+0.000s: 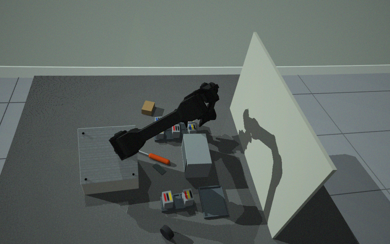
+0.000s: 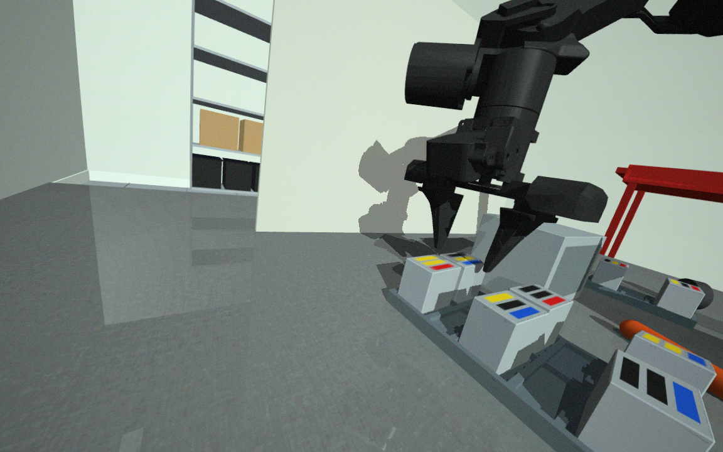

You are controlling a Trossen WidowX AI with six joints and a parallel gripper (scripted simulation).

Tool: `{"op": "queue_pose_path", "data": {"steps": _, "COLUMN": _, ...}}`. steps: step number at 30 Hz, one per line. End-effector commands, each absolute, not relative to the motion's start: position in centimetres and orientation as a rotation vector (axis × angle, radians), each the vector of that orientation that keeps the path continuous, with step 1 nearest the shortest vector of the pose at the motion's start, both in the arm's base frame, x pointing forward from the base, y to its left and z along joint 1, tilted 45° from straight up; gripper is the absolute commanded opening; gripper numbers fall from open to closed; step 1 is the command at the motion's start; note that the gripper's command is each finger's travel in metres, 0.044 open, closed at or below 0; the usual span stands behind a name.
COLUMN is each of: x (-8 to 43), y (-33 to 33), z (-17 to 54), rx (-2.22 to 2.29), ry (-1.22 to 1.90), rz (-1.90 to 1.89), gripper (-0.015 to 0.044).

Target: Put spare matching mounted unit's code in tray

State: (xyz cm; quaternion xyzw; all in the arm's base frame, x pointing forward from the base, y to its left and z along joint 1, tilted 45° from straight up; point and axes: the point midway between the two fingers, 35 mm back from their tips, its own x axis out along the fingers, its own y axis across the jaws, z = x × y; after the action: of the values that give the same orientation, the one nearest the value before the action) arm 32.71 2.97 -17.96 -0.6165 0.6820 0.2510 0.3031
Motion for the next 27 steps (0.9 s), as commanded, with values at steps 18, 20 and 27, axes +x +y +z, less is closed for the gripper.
{"op": "queue_pose_path", "data": {"steps": 18, "x": 32.1, "y": 0.4, "z": -20.2, "rx": -1.643, "ry": 1.816, "rz": 0.664, "gripper": 0.0300}}
{"op": "queue_pose_path", "data": {"steps": 20, "x": 32.1, "y": 0.4, "z": -20.3, "rx": -1.643, "ry": 1.816, "rz": 0.664, "gripper": 0.0300}}
{"op": "queue_pose_path", "data": {"steps": 27, "x": 32.1, "y": 0.5, "z": -20.2, "rx": -1.635, "ry": 1.815, "rz": 0.665, "gripper": 0.0221}}
